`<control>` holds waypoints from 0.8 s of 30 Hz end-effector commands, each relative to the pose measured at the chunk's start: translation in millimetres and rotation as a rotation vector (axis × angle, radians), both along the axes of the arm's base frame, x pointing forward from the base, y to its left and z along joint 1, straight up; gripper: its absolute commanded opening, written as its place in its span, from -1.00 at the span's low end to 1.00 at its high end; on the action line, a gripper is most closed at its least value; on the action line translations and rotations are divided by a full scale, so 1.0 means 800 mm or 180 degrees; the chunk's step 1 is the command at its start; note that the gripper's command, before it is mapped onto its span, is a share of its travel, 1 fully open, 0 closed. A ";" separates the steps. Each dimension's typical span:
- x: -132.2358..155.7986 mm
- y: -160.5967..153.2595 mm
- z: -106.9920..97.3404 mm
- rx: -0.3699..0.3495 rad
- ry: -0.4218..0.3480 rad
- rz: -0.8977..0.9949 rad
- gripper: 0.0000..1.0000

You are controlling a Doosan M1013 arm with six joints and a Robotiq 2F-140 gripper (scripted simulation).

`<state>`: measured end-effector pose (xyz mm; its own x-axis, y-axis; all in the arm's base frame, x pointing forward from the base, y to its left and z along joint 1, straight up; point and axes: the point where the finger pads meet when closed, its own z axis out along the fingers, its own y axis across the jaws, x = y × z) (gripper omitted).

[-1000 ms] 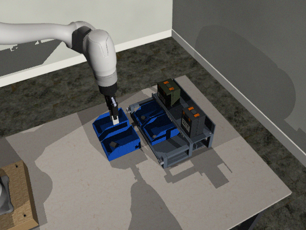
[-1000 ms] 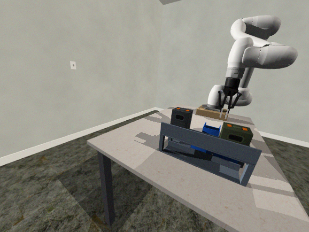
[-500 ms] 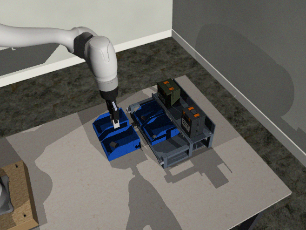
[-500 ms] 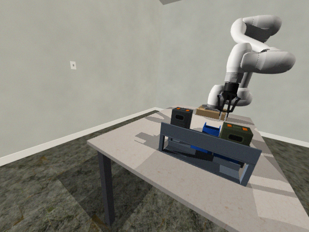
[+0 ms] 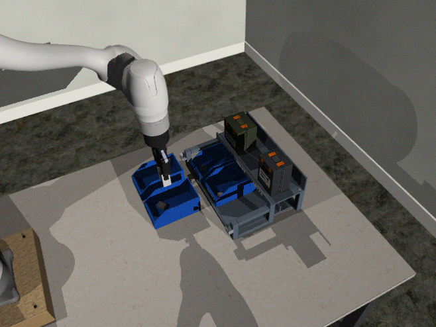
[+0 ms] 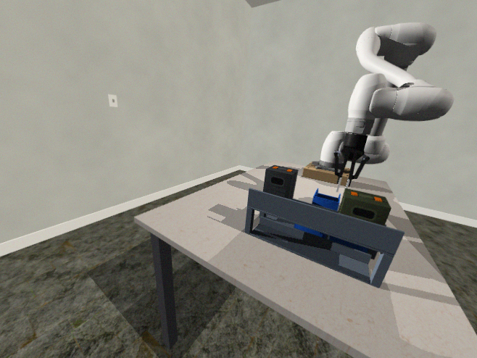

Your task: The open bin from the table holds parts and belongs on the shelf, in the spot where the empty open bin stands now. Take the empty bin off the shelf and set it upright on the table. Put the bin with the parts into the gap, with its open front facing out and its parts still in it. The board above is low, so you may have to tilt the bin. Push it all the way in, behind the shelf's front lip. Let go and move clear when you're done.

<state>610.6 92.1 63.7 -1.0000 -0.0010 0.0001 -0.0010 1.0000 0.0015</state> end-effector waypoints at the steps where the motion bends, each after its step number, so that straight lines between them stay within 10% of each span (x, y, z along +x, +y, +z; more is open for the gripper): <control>1: 0.000 0.000 -0.003 0.0001 0.0000 0.0000 -0.53; 24: 0.000 0.000 -0.010 0.0001 0.0000 0.0000 -0.53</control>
<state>610.6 92.1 55.7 -1.0000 -0.0010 0.0000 -0.0010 1.0000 0.0015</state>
